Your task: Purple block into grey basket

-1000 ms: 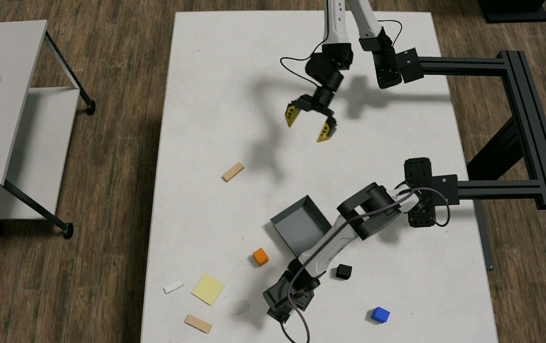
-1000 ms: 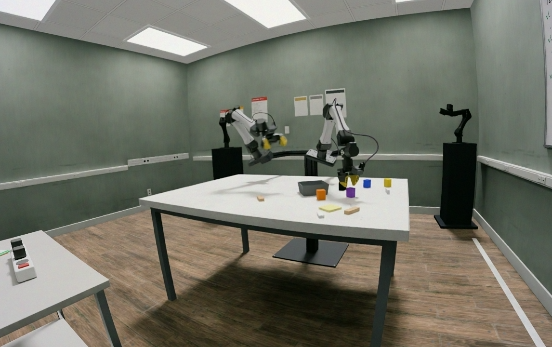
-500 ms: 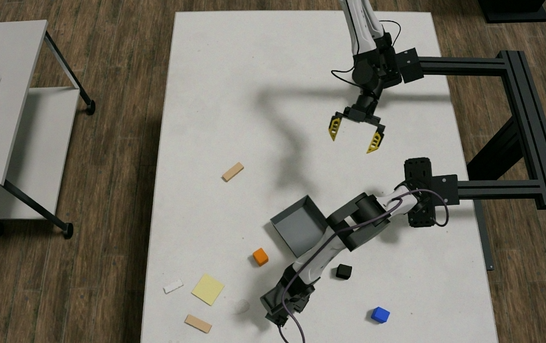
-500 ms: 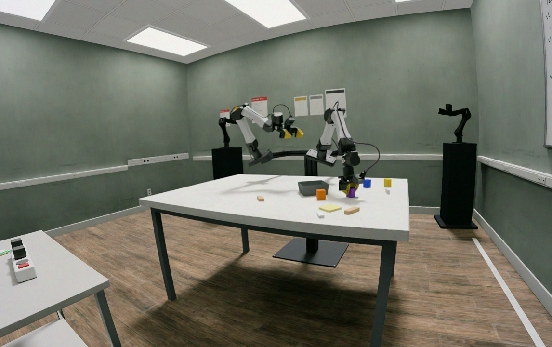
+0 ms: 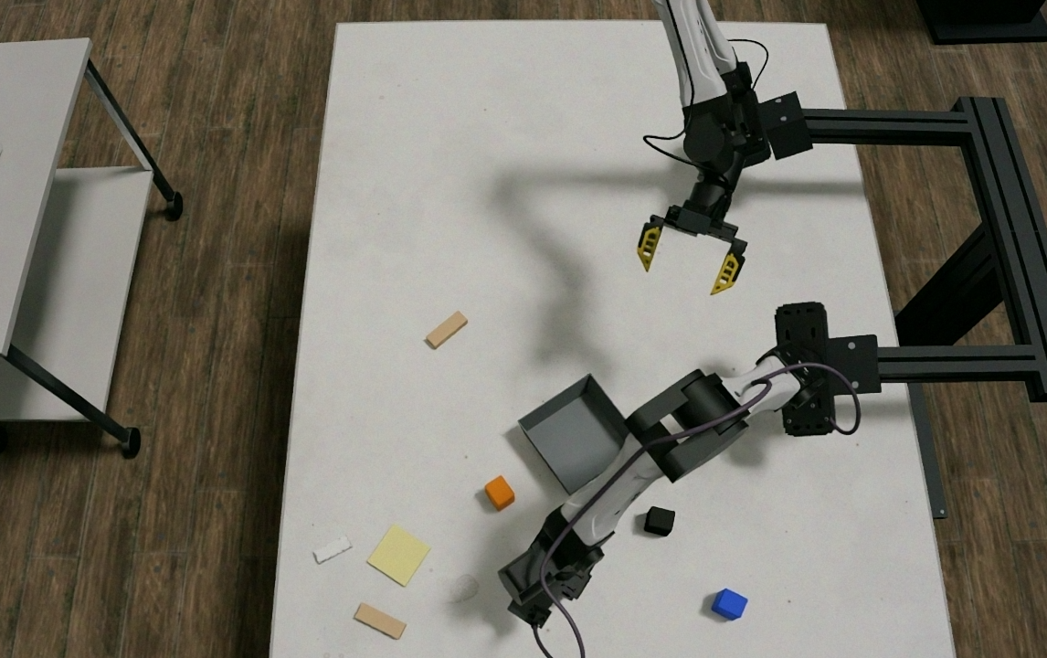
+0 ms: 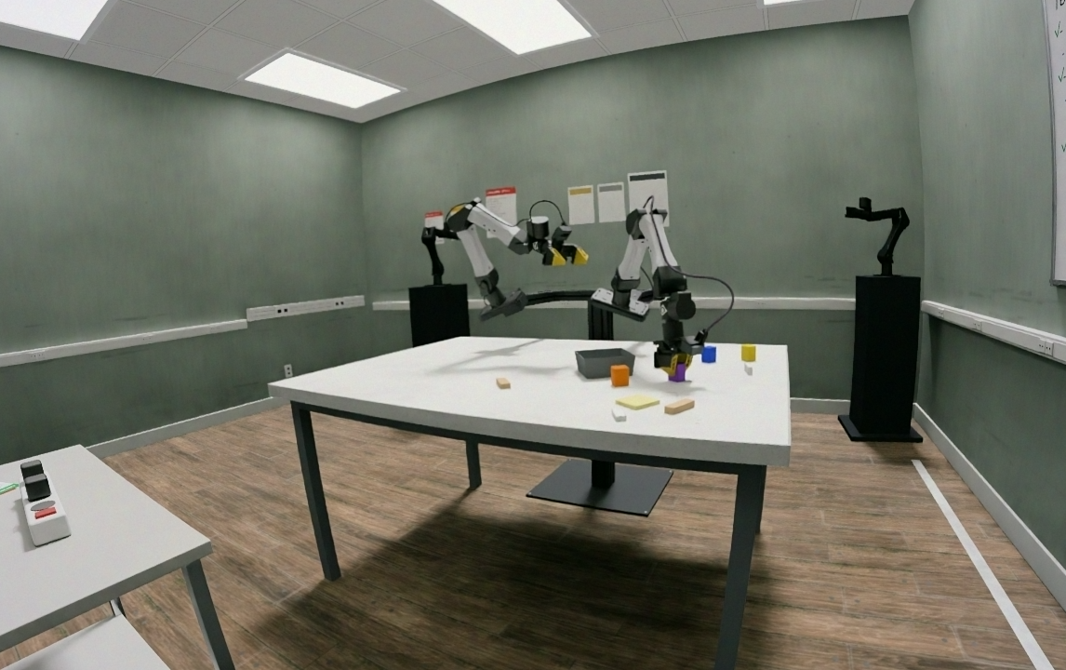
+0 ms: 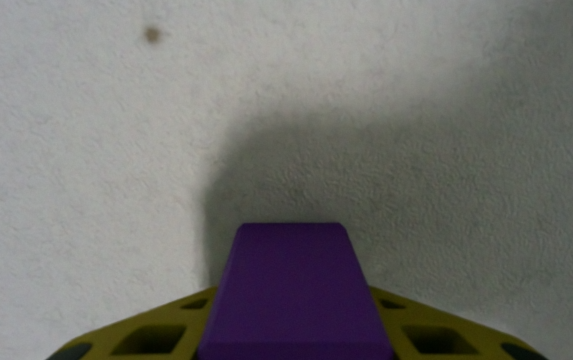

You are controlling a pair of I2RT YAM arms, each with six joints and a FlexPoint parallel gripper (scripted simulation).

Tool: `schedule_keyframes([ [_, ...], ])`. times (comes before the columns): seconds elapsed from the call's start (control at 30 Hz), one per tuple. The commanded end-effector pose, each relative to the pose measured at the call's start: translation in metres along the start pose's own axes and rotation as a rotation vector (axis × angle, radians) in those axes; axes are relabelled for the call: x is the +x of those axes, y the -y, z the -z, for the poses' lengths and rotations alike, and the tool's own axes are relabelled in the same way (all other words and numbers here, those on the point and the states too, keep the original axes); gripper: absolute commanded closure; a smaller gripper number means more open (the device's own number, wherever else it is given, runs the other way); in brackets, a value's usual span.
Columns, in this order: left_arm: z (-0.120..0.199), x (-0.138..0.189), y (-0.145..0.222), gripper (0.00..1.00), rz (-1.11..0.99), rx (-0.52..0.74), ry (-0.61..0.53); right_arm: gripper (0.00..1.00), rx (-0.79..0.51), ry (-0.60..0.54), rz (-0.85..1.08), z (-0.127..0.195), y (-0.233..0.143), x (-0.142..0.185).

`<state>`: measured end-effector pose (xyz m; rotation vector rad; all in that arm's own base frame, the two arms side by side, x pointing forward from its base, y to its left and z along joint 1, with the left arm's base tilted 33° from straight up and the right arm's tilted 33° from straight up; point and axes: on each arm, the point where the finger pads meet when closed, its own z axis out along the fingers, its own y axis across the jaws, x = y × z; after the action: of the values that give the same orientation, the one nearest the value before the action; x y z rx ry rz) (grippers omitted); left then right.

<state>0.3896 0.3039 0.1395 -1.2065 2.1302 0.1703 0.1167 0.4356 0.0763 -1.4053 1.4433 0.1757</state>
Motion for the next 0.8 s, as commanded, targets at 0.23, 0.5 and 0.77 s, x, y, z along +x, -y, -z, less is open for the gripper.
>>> schedule_keyframes([
  [0.23,0.025,-0.012,0.000,0.76,0.011,0.006,0.038,0.00,0.026,0.035,-0.026,-0.001,0.008,-0.018],
  [0.5,0.069,0.012,0.006,0.76,0.015,-0.010,0.016,0.00,0.048,0.038,-0.032,0.002,0.016,-0.016],
  [0.77,0.112,0.022,0.015,0.76,0.063,-0.018,0.075,0.00,0.053,-0.018,-0.018,0.016,0.014,0.012],
])
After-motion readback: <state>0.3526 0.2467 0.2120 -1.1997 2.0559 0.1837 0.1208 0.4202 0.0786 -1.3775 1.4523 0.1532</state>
